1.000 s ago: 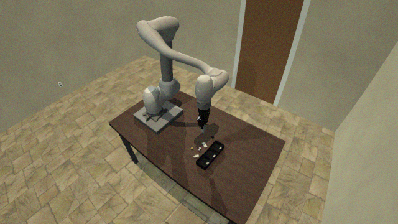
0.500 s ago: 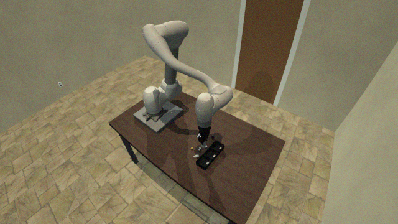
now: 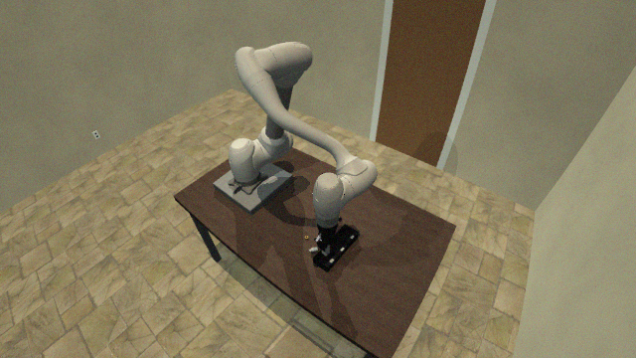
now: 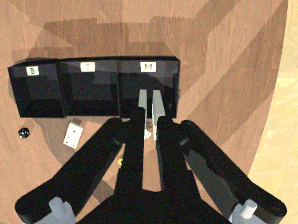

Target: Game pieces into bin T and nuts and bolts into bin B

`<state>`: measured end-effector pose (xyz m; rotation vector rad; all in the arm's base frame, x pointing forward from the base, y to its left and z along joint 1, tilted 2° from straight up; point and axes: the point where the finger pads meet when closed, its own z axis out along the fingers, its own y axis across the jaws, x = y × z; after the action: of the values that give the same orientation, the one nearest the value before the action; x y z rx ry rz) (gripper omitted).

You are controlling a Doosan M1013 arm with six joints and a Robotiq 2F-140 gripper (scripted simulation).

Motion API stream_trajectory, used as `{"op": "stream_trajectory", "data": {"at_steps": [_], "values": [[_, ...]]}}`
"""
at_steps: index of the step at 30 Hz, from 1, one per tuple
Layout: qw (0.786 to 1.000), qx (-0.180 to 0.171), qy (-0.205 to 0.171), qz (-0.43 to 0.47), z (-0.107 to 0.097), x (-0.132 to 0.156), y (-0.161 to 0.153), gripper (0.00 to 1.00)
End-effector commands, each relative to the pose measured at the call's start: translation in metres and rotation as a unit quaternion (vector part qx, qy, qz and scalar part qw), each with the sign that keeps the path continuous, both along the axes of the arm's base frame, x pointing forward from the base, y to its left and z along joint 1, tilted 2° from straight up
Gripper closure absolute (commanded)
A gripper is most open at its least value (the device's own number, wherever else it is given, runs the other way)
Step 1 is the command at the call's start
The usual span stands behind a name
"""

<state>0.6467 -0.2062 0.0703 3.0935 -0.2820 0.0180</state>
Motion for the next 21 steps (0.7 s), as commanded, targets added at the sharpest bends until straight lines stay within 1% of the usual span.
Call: {"op": "stream_trajectory", "data": {"at_steps": [1, 4, 19, 21], "values": [[1.000, 0.000, 0.000, 0.000, -0.006, 0.000, 0.000, 0.95], [1.000, 0.000, 0.000, 0.000, -0.008, 0.000, 0.000, 0.95], [1.000, 0.000, 0.000, 0.000, -0.048, 0.000, -0.002, 0.95], [1.000, 0.000, 0.000, 0.000, -0.048, 0.000, -0.002, 0.95]]}}
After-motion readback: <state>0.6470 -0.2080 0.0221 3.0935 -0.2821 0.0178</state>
